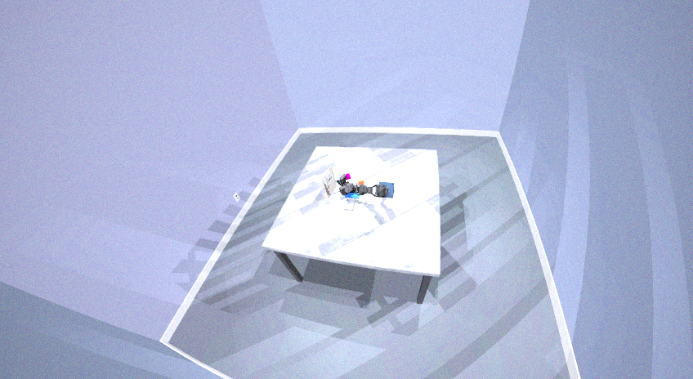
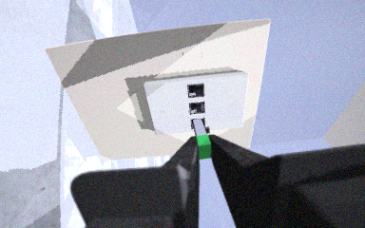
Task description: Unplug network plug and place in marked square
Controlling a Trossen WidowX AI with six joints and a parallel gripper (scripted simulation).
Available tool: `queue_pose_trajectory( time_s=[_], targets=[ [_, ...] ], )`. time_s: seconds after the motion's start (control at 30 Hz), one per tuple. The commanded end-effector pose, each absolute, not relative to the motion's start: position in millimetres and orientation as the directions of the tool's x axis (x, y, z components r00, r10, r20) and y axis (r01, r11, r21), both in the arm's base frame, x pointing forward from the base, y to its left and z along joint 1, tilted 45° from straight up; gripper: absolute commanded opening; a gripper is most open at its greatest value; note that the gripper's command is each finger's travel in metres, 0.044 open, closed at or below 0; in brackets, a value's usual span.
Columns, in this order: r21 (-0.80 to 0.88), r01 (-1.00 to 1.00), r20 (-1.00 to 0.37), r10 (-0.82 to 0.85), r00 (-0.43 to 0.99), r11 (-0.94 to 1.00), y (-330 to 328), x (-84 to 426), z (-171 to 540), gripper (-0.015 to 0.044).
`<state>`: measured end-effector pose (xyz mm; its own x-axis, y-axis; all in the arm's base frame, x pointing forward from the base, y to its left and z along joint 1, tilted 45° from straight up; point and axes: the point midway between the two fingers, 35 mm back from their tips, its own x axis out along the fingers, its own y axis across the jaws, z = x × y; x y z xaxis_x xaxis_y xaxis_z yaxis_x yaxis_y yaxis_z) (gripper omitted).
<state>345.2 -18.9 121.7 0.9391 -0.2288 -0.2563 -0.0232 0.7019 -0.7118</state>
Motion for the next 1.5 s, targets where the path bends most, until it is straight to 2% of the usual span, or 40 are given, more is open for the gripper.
queue_pose_trajectory(
  time_s=[0.0,1.0,1.47],
  targets=[
    [-0.709,-0.022,-0.259,-0.231,0.938,0.704,-19,342,121,0.0],
    [-0.713,-0.029,-0.264,-0.23,0.937,0.701,-67,322,158,0.0],
    [-0.689,-0.422,-0.542,-0.033,0.84,0.59,-65,313,98,0.0]
  ],
)
